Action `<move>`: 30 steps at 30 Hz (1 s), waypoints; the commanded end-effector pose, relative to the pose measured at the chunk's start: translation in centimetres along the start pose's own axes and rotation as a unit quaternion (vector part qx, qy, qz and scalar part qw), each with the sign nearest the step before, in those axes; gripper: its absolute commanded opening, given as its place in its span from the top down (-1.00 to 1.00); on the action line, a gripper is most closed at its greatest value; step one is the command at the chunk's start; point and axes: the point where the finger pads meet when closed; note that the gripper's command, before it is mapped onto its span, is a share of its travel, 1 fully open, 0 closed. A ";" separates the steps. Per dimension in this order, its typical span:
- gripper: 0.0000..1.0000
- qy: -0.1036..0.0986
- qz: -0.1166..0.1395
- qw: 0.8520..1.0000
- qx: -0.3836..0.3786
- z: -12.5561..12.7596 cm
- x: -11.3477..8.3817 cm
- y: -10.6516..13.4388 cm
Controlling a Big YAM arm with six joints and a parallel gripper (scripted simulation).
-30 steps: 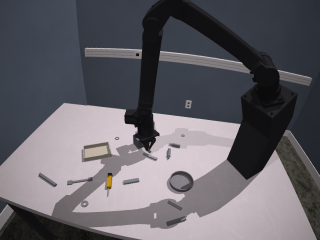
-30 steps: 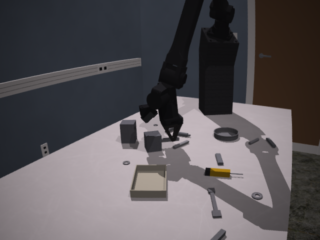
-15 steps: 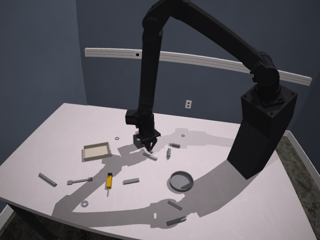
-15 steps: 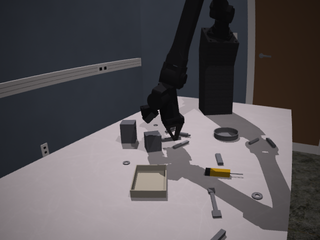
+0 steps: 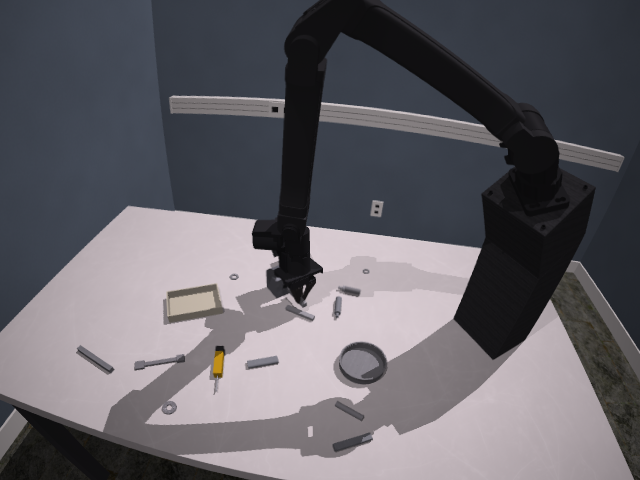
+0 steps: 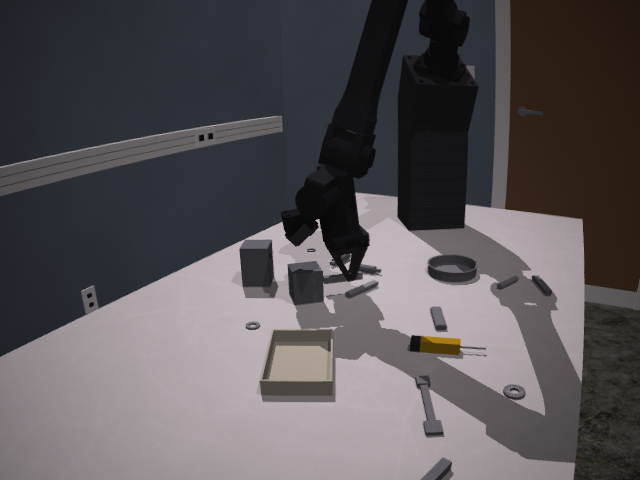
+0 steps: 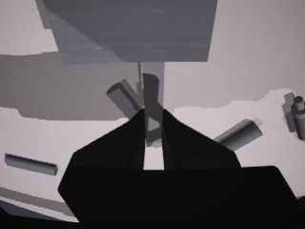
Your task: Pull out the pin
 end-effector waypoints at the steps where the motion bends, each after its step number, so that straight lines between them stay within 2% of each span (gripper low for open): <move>1: 1.00 0.000 -0.002 1.000 -0.008 0.1 0.1 0.2; 11: 1.00 -0.002 -0.012 1.000 -0.010 0.2 0.0 0.1; 30: 1.00 -0.006 -0.008 1.000 -0.011 0.3 -0.1 0.0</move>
Point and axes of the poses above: the point where the finger pads meet when closed, its own x axis out along the fingers, its own z axis across the jaws, y = z × x, and after that the axes turned 11 degrees about -x, right-handed
